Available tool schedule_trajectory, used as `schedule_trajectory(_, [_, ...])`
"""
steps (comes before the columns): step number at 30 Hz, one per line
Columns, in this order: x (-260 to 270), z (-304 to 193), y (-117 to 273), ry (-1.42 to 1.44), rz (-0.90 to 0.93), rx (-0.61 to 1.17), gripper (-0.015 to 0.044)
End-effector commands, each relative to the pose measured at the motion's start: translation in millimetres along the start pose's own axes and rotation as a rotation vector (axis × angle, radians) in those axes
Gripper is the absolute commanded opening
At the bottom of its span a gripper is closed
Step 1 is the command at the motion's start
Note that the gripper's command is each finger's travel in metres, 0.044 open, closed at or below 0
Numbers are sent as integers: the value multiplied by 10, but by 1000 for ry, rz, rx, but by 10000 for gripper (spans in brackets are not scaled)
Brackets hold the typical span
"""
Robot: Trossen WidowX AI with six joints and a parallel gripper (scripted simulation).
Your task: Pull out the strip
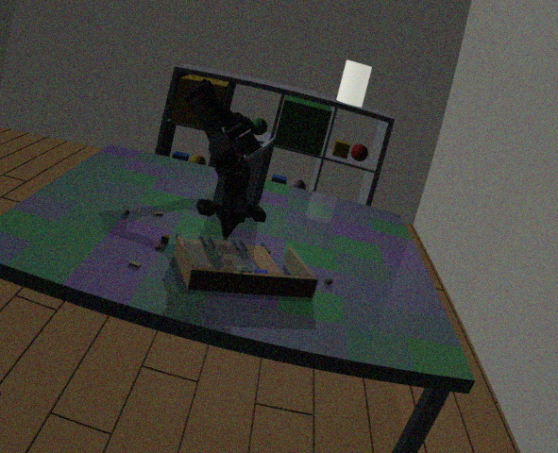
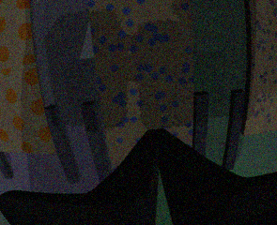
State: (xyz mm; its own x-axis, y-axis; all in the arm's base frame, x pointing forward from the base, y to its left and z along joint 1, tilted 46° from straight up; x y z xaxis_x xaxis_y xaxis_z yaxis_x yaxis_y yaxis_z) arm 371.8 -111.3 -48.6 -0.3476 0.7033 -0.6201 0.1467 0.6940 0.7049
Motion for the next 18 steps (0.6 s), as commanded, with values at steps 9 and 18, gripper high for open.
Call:
schedule_trajectory(9, [31,-31,-184,8,-1,9,0])
schedule_trajectory(18, [31,-31,-184,8,-1,9,0])
Point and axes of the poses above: the point midway between the two fingers, 35 mm back from their tips, its own y axis back along the fingers, its own x axis across the jaws, z = x × y, the point moved 9 cm from there along y, back along the fingers, and after that the axes turned 5 degrees about y, right-handed, at the moved point
